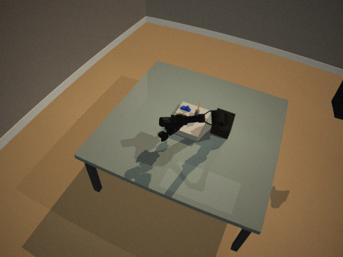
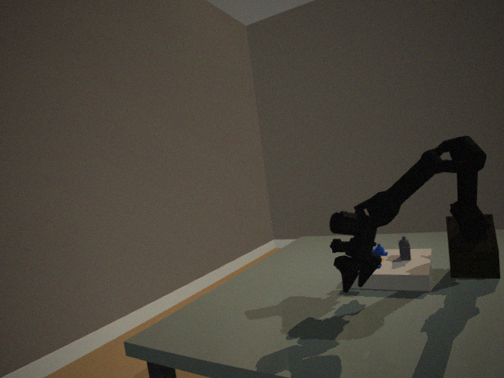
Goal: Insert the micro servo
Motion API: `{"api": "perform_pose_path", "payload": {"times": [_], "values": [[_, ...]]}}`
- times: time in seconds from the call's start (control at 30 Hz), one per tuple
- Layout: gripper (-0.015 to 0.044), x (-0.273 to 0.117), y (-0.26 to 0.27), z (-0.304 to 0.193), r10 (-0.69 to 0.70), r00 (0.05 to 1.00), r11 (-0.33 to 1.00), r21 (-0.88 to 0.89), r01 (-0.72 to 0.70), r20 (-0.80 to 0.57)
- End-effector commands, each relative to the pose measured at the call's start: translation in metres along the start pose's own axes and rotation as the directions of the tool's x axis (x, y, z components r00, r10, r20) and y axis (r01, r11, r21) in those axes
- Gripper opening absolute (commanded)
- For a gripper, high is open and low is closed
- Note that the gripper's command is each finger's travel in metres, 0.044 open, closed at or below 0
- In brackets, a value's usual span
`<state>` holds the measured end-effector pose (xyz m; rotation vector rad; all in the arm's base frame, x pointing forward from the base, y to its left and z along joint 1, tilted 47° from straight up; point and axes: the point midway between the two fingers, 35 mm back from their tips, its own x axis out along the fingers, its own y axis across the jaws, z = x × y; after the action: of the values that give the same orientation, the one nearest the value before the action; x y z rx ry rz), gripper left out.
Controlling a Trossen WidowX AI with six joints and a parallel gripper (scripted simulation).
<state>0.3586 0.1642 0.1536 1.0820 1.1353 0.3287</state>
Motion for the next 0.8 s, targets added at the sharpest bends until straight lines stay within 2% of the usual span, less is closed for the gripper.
{"api": "perform_pose_path", "payload": {"times": [0.0,0.4,0.77], "values": [[0.0440,-0.009,-0.048,0.025,-0.107,0.994,0.989,0.105,0.104,0.018],[0.0440,-0.062,-0.166,0.056,-0.305,0.952,0.857,0.428,0.287,-0.028],[0.0440,-0.118,-0.246,0.038,-0.324,0.933,0.638,0.692,0.338,-0.156]]}}
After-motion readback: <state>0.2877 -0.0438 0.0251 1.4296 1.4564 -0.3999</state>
